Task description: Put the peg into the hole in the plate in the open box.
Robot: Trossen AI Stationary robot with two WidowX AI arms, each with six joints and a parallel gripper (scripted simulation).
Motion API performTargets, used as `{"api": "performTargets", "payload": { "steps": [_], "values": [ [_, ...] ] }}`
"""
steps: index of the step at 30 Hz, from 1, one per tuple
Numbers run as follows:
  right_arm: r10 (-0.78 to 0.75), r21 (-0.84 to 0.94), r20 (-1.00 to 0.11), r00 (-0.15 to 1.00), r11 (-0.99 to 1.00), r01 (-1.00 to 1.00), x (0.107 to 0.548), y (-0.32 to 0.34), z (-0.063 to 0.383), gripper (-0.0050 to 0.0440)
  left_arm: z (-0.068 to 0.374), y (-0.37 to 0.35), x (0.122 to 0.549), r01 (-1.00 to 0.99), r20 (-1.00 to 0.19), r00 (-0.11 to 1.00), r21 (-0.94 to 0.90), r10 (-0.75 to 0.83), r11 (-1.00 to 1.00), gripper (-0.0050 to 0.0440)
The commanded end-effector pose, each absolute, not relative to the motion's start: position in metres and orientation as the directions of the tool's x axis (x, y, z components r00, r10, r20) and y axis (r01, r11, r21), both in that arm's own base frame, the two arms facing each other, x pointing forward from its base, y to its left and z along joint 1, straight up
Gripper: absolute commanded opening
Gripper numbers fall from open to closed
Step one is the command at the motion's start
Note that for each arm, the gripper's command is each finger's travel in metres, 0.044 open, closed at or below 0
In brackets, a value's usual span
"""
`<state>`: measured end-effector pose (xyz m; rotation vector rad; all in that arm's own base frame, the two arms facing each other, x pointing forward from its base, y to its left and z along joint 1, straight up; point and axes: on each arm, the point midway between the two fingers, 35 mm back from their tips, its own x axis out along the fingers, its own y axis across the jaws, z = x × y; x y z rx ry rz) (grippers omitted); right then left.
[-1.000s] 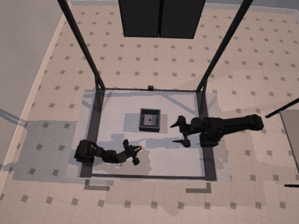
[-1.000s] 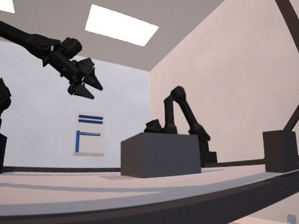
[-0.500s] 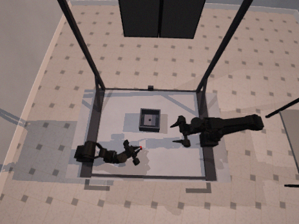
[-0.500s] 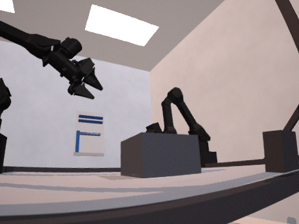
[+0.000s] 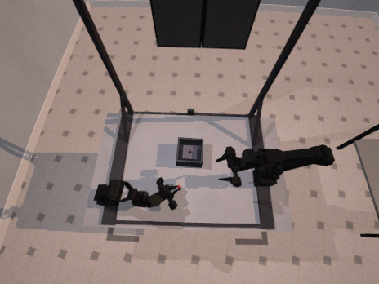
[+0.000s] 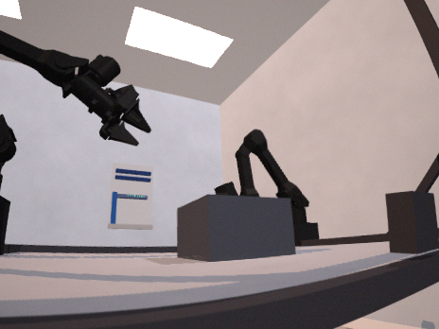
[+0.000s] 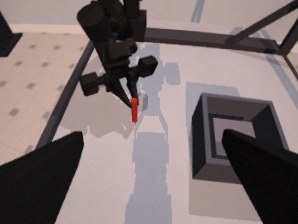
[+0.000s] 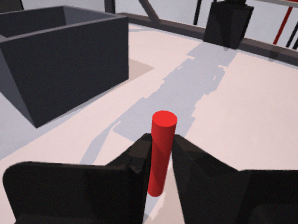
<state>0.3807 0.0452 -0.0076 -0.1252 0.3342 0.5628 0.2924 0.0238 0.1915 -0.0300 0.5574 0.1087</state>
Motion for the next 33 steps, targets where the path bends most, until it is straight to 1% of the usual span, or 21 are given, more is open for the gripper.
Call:
{"api": "performTargets", "payload": {
  "steps": [1,5,8,22,24,29,31,33],
  "values": [
    [0.500,-0.034,-0.333,0.799,0.841,-0.540,0.383,0.045,-0.003,0.0023,0.197,0.024,0.293,-0.113,-0.516,0.851,-0.001,0.097,0.994,0.0440],
    [0.500,-0.034,-0.333,0.799,0.841,-0.540,0.383,0.045,-0.003,0.0023,0.197,0.024,0.293,-0.113,-0.516,0.851,-0.001,0.097,0.994,0.0440],
    [0.500,-0.034,-0.333,0.799,0.841,-0.540,0.383,0.045,-0.003,0.0090,0.197,0.024,0.293,-0.113,-0.516,0.851,-0.001,0.097,0.994,0.0440],
    [0.500,-0.034,-0.333,0.799,0.841,-0.540,0.383,0.045,-0.003,0.0090,0.197,0.024,0.293,-0.113,-0.516,0.851,-0.001,0.097,0.994,0.0440],
    [0.500,-0.034,-0.333,0.799,0.841,-0.540,0.383,0.045,-0.003,0.0130,0.197,0.024,0.293,-0.113,-0.516,0.851,-0.001,0.097,0.994,0.0440],
    [0.501,-0.039,-0.331,0.800,0.840,-0.542,0.365,0.033,0.007,0.0130,0.197,0.024,0.293,-0.113,-0.516,0.851,-0.001,0.097,0.994,0.0440],
    [0.501,-0.039,-0.331,0.800,0.840,-0.542,0.365,0.033,0.007,0.0130,0.197,0.024,0.293,-0.113,-0.516,0.851,-0.001,0.097,0.994,0.0440],
    [0.500,-0.039,-0.332,0.800,0.840,-0.542,0.352,0.025,0.012,0.0130,0.197,0.024,0.293,-0.113,-0.516,0.851,-0.001,0.097,0.994,0.0440]
  ]
}}
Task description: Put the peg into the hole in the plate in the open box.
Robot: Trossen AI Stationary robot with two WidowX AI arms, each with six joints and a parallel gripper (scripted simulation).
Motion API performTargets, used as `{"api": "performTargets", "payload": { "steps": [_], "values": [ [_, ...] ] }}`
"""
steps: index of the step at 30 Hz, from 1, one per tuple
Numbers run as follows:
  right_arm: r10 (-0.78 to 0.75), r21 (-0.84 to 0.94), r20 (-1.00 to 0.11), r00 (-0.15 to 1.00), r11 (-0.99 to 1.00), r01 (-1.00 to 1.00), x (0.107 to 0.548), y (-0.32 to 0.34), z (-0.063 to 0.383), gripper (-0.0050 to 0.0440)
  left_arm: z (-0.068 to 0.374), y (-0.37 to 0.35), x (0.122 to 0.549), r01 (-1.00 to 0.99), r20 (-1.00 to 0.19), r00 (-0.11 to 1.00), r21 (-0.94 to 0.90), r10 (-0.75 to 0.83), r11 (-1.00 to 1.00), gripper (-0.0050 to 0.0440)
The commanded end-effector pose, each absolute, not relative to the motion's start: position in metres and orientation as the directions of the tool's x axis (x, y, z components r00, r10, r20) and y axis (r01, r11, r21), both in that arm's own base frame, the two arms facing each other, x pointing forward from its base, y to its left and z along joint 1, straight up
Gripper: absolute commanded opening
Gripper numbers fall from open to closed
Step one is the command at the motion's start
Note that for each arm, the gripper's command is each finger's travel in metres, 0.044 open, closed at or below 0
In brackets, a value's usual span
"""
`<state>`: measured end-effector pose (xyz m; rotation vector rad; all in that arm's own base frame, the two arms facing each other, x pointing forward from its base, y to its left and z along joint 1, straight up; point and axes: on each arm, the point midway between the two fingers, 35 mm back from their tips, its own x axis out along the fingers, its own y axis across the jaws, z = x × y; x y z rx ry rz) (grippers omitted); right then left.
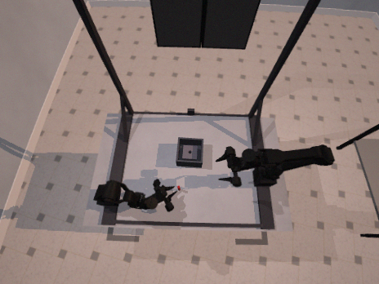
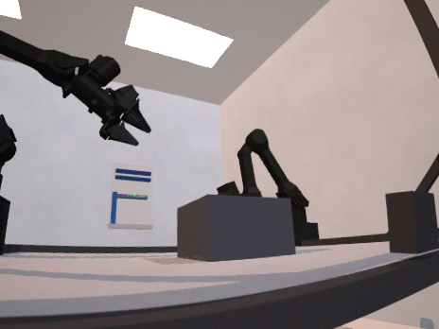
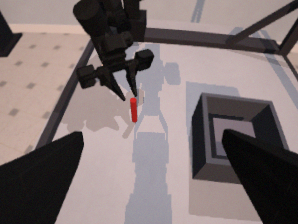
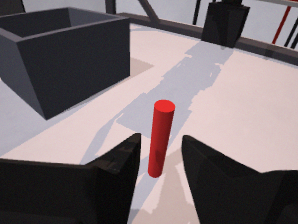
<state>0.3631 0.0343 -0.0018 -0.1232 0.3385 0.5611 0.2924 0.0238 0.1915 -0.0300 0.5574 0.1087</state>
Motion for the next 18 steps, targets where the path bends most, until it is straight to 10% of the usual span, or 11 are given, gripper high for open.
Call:
{"api": "performTargets", "payload": {
  "steps": [1,6,18],
  "values": [
    [0.500,-0.039,-0.332,0.800,0.840,-0.542,0.344,0.020,0.015,0.0130,0.197,0.024,0.293,-0.113,-0.516,0.851,-0.001,0.097,0.994,0.0440],
    [0.500,-0.039,-0.331,0.800,0.840,-0.541,0.325,0.010,0.022,0.0130,0.197,0.024,0.293,-0.113,-0.516,0.851,-0.001,0.097,0.994,0.0440],
    [0.456,-0.026,-0.401,0.795,0.862,-0.507,0.337,0.014,0.033,0.0370,0.197,0.024,0.293,-0.113,-0.516,0.851,-0.001,0.097,0.994,0.0440]
  ]
}}
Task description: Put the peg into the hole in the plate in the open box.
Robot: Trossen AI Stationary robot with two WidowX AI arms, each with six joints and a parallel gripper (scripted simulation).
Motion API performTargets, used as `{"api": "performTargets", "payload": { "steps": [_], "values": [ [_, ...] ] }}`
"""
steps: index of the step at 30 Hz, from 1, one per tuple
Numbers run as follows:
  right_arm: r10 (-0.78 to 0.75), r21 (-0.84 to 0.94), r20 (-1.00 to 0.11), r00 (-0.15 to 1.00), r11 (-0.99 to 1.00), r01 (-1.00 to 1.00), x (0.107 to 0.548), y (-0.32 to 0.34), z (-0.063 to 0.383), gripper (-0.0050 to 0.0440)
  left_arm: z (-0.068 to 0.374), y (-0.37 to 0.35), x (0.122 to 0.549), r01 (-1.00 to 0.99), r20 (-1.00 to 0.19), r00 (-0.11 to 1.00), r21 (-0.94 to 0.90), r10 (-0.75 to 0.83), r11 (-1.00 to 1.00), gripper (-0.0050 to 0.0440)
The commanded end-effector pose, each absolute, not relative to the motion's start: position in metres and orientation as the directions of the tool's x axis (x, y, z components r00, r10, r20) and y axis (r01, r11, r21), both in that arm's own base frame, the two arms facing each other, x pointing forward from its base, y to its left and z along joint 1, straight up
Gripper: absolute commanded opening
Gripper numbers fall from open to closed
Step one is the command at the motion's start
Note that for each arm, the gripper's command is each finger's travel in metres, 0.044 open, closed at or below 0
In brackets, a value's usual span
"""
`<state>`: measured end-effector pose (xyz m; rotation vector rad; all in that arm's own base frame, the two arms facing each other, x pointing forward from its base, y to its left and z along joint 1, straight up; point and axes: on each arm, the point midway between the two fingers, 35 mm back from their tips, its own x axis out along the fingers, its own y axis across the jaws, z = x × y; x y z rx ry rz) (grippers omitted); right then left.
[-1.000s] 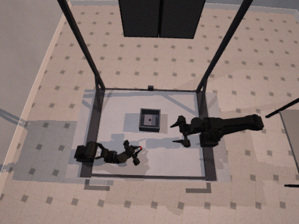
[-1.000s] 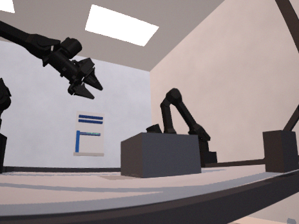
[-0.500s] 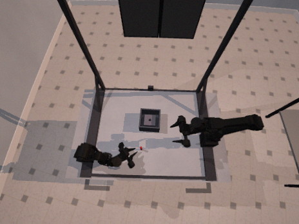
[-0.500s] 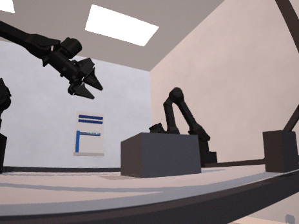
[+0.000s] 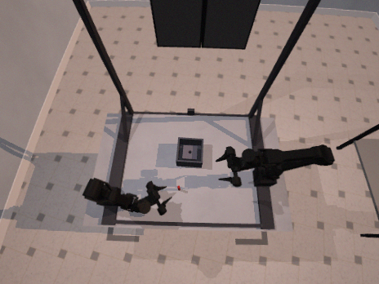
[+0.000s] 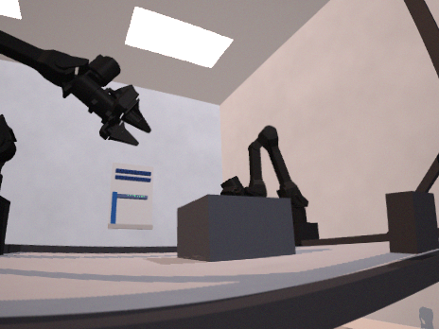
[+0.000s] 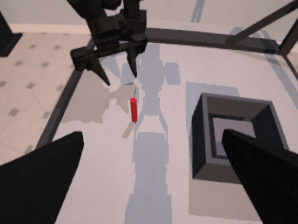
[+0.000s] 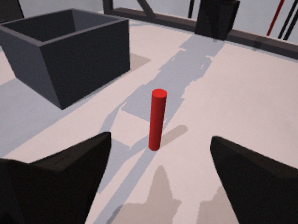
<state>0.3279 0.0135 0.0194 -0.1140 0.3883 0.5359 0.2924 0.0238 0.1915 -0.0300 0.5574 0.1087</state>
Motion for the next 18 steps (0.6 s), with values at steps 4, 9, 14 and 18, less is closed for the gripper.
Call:
{"api": "performTargets", "payload": {
  "steps": [4,9,14,18],
  "values": [
    [0.401,-0.063,-0.414,0.817,0.883,-0.465,0.351,0.016,0.056,0.0440,0.197,0.024,0.293,-0.113,-0.516,0.851,-0.001,0.097,0.994,0.0440],
    [0.343,-0.082,-0.435,0.832,0.906,-0.416,0.368,0.020,0.080,0.0440,0.197,0.024,0.293,-0.113,-0.516,0.851,-0.001,0.097,0.994,0.0440],
    [0.317,-0.072,-0.471,0.823,0.916,-0.394,0.373,0.023,0.085,0.0440,0.197,0.024,0.293,-0.113,-0.516,0.851,-0.001,0.097,0.994,0.0440],
    [0.284,-0.034,-0.564,0.776,0.930,-0.365,0.374,0.027,0.083,0.0440,0.197,0.024,0.293,-0.113,-0.516,0.851,-0.001,0.097,0.994,0.0440]
  ]
}}
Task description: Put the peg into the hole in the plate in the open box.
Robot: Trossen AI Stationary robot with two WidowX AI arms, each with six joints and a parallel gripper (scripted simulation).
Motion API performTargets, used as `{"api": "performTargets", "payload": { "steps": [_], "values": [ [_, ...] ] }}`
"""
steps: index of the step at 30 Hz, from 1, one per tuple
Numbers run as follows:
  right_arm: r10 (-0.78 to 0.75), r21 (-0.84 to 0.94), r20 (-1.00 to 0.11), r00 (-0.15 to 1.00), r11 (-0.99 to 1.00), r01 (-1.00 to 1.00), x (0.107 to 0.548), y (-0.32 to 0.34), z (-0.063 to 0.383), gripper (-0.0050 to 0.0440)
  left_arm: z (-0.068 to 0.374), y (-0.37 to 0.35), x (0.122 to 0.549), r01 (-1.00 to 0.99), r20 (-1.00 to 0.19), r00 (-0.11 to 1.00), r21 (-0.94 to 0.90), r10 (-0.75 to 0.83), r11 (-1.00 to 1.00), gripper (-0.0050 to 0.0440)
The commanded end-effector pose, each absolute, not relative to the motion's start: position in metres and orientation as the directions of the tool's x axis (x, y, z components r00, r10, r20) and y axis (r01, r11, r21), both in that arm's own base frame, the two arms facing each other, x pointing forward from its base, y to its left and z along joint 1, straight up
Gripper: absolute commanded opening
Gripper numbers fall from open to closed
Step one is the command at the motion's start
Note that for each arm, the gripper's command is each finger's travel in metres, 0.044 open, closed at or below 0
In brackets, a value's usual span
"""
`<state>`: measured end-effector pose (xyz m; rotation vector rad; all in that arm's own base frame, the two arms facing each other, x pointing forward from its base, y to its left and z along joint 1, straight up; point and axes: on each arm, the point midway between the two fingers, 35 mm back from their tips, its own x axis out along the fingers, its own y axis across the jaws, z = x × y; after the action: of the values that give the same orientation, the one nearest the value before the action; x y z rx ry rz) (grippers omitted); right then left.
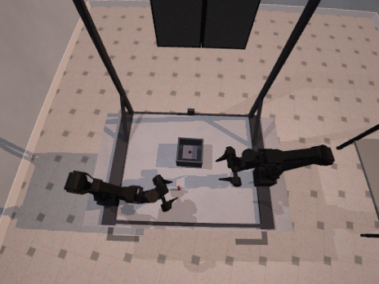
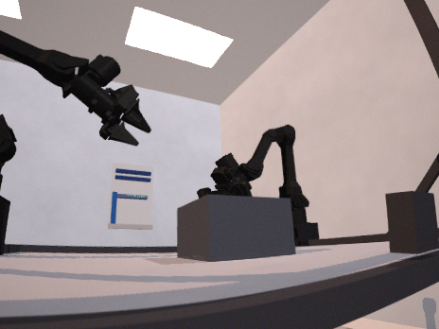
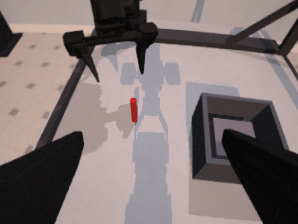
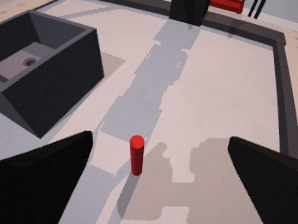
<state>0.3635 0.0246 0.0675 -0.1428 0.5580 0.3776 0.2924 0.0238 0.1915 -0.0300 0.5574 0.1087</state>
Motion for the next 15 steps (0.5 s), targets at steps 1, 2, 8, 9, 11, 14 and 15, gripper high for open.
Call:
{"api": "performTargets", "payload": {
  "steps": [1,2,8,9,11,14,15],
  "values": [
    [0.273,-0.032,-0.577,0.770,0.934,-0.355,0.376,0.029,0.086,0.0440,0.197,0.024,0.293,-0.113,-0.516,0.851,-0.001,0.097,0.994,0.0440],
    [0.261,-0.030,-0.591,0.763,0.938,-0.344,0.379,0.030,0.088,0.0440,0.197,0.024,0.293,-0.113,-0.516,0.851,-0.001,0.097,0.994,0.0440],
    [0.202,-0.008,-0.692,0.693,0.958,-0.287,0.390,0.037,0.090,0.0440,0.197,0.024,0.293,-0.113,-0.516,0.851,-0.001,0.097,0.994,0.0440],
    [0.193,-0.005,-0.708,0.679,0.961,-0.278,0.390,0.038,0.090,0.0440,0.197,0.024,0.293,-0.113,-0.516,0.851,-0.001,0.097,0.994,0.0440],
    [0.176,0.000,-0.740,0.649,0.965,-0.261,0.391,0.040,0.090,0.0440,0.197,0.024,0.293,-0.113,-0.516,0.851,-0.001,0.097,0.994,0.0440],
    [0.166,0.009,-0.775,0.610,0.968,-0.252,0.386,0.040,0.086,0.0440,0.197,0.024,0.293,-0.113,-0.516,0.851,-0.001,0.097,0.994,0.0440],
    [0.154,0.010,-0.793,0.590,0.971,-0.240,0.388,0.042,0.087,0.0440,0.197,0.024,0.293,-0.113,-0.516,0.851,-0.001,0.097,0.994,0.0440]
  ]
}}
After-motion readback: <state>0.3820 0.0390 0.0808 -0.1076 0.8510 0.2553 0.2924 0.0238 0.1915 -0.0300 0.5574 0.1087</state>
